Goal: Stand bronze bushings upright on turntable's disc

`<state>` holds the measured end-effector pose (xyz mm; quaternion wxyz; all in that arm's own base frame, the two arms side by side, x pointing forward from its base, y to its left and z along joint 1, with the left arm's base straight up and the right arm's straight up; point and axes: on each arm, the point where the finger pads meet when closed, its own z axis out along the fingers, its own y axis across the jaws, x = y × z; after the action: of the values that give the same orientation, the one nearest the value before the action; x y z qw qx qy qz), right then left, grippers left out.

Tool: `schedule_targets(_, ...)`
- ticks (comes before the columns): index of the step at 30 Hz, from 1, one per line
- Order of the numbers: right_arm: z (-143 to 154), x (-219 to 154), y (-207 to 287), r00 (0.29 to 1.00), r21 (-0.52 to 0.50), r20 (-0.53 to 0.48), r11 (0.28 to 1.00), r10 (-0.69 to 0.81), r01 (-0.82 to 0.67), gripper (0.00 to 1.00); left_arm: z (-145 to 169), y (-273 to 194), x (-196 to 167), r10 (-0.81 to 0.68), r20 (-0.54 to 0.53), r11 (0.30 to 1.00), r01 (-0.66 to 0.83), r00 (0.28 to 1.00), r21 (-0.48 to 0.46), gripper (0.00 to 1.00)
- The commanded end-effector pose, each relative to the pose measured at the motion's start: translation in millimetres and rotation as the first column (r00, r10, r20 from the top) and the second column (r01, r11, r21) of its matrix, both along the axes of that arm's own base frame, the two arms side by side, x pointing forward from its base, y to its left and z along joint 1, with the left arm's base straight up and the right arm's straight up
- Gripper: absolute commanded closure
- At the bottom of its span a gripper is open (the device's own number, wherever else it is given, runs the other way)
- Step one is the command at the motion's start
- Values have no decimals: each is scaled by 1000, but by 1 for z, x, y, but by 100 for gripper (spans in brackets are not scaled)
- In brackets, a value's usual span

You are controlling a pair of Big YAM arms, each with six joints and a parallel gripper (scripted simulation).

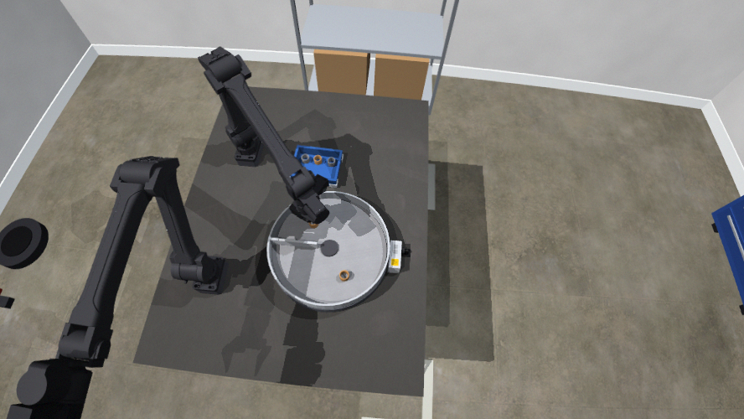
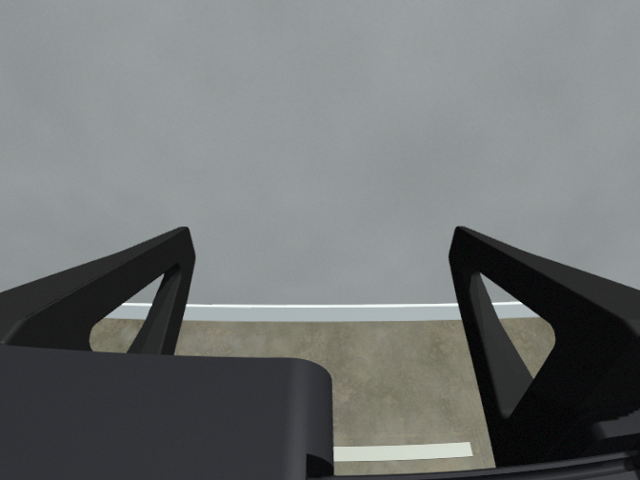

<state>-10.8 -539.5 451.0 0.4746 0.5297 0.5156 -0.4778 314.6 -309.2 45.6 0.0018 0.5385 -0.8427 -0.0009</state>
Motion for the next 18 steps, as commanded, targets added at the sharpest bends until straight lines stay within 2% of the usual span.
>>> schedule_targets(1, 50, -2, -5, 1000, -93, -12, 996, -6, 5, 0, 7, -4, -1, -2, 14, 1000, 2, 1000, -6, 100)
schedule_targets(7, 50, -2, -5, 1000, -93, -12, 996, -6, 5, 0, 7, -4, -1, -2, 14, 1000, 2, 1000, -6, 100)
schedule_targets(8, 50, -2, -5, 1000, -93, -12, 996, -6, 5, 0, 7, -4, -1, -2, 14, 1000, 2, 1000, -6, 86)
schedule_targets(18, 50, -2, -5, 1000, -93, -12, 996, -6, 5, 0, 7, -4, -1, -2, 14, 1000, 2, 1000, -7, 86)
